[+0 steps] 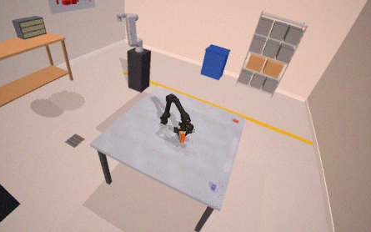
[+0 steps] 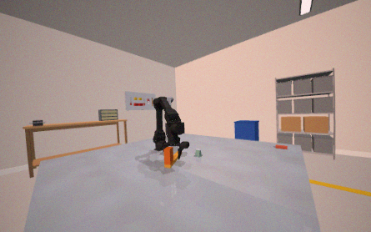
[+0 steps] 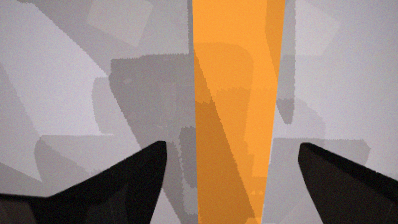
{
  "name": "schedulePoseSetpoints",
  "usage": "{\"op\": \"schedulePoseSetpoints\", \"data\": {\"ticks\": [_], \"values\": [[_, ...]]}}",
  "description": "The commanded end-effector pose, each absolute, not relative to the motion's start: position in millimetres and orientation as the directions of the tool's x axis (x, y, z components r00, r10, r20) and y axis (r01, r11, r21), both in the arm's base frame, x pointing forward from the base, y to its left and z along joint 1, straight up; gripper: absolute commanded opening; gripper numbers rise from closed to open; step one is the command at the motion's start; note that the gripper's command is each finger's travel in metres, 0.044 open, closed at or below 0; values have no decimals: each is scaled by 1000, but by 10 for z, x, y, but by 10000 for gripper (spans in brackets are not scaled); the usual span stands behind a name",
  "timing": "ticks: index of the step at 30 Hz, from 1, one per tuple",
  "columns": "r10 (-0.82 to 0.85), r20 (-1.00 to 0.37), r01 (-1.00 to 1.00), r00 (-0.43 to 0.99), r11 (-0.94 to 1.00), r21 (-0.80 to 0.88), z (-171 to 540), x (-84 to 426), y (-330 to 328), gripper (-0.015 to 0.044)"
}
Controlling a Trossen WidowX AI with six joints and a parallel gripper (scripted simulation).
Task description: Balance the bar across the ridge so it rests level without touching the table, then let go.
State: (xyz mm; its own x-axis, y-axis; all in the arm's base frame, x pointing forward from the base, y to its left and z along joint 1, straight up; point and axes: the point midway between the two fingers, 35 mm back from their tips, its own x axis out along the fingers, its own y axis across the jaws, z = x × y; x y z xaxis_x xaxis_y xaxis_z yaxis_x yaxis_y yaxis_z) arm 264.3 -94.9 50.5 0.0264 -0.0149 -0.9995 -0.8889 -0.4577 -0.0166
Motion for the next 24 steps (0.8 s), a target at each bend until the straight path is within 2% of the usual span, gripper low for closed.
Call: {"op": "schedulePoseSetpoints", "data": {"ticks": [1, 15, 21, 24], "values": [[-7, -1000, -886, 21, -464, -15, 459, 2634, -937, 315], [-7, -1000, -886, 21, -464, -15, 459, 2634, -937, 315], [-12, -1000, -889, 19, -458, -11, 466, 2629, -944, 157], [-12, -1000, -889, 19, -458, -11, 466, 2629, -944, 137]]}}
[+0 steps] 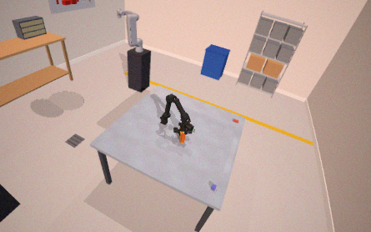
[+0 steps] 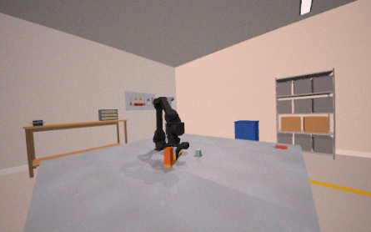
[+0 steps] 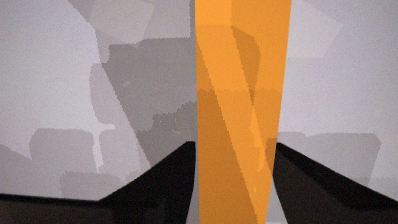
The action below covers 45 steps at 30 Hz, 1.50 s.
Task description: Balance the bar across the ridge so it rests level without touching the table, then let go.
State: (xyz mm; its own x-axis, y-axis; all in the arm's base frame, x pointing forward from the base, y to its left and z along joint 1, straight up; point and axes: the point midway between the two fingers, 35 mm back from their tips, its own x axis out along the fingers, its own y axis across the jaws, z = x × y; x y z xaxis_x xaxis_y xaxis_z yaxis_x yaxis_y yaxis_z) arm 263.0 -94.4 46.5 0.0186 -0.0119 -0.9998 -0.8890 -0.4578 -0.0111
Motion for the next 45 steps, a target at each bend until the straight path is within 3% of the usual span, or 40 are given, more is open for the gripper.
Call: {"op": "schedulePoseSetpoints", "data": {"ticks": [1, 4, 9, 45], "values": [[-12, -1000, -889, 19, -458, -11, 466, 2629, -944, 131], [-12, -1000, -889, 19, -458, -11, 466, 2629, -944, 111], [-12, -1000, -889, 19, -458, -11, 550, 2642, -947, 0], [-7, -1000, -888, 21, -459, -15, 1377, 2630, -912, 0]]}}
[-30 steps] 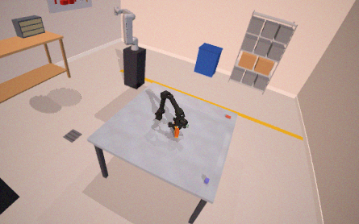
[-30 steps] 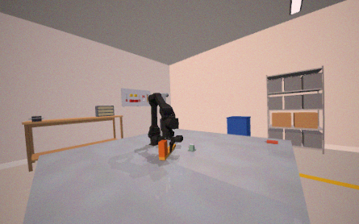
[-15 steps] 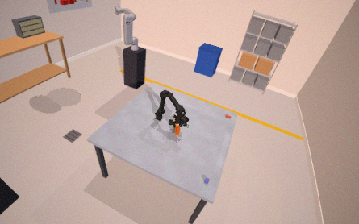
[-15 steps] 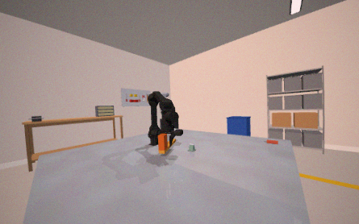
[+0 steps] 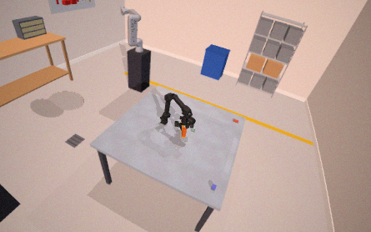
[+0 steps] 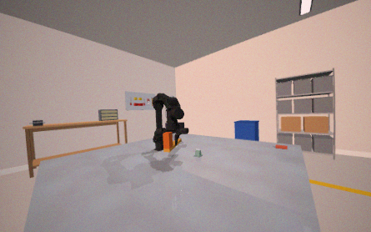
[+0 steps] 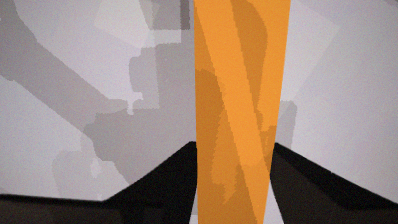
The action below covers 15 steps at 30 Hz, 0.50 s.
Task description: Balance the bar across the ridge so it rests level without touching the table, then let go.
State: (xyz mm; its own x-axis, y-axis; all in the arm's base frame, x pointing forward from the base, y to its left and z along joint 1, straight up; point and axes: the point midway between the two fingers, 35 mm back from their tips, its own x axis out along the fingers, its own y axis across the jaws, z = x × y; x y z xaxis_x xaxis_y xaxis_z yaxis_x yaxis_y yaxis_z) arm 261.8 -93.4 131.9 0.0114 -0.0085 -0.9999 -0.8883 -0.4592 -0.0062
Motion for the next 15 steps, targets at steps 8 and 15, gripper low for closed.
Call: {"op": "schedulePoseSetpoints", "data": {"ticks": [8, 15], "values": [[-5, -1000, -916, 22, -401, -18, 1389, 2783, -687, 0], [-4, -1000, -937, 23, -348, -20, 1399, 2903, -469, 0]]}}
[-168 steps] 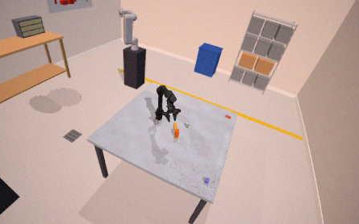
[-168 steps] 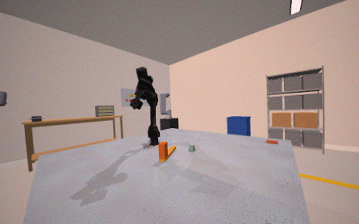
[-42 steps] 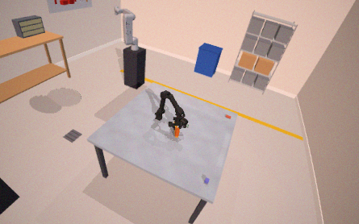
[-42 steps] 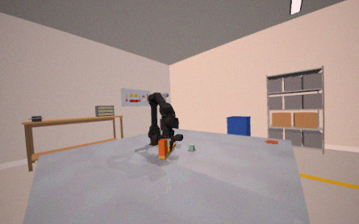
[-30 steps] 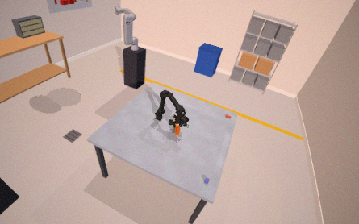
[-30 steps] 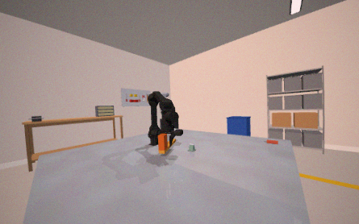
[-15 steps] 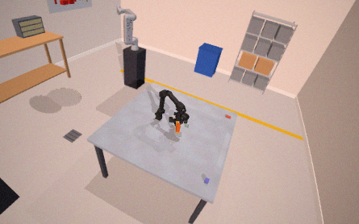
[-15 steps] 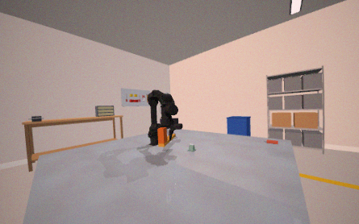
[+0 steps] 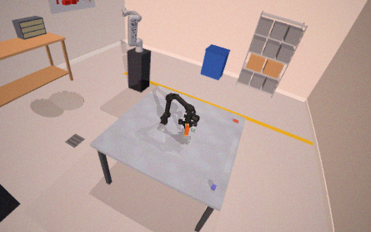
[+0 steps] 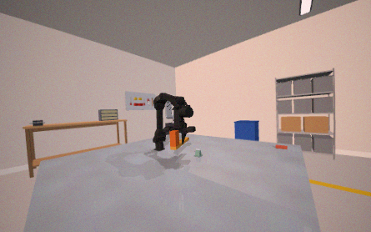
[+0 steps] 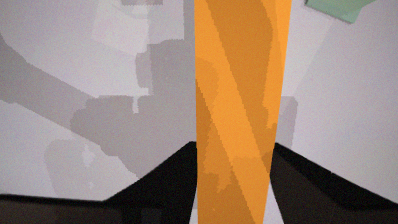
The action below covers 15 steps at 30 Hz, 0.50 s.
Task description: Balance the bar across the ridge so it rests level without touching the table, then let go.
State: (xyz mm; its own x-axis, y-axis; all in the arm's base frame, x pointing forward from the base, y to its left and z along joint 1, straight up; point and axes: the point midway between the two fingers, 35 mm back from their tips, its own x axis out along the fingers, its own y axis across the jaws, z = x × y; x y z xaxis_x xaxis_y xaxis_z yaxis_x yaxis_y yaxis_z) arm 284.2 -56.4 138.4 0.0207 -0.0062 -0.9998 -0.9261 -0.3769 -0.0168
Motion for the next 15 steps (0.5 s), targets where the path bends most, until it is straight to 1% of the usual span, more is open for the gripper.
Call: {"op": "schedulePoseSetpoints", "data": {"ticks": [1, 15], "values": [[-3, -1000, -940, 23, -341, -20, 1400, 2919, -437, 0], [0, -1000, -972, 24, -234, -24, 1414, 3109, 38, 0]]}}
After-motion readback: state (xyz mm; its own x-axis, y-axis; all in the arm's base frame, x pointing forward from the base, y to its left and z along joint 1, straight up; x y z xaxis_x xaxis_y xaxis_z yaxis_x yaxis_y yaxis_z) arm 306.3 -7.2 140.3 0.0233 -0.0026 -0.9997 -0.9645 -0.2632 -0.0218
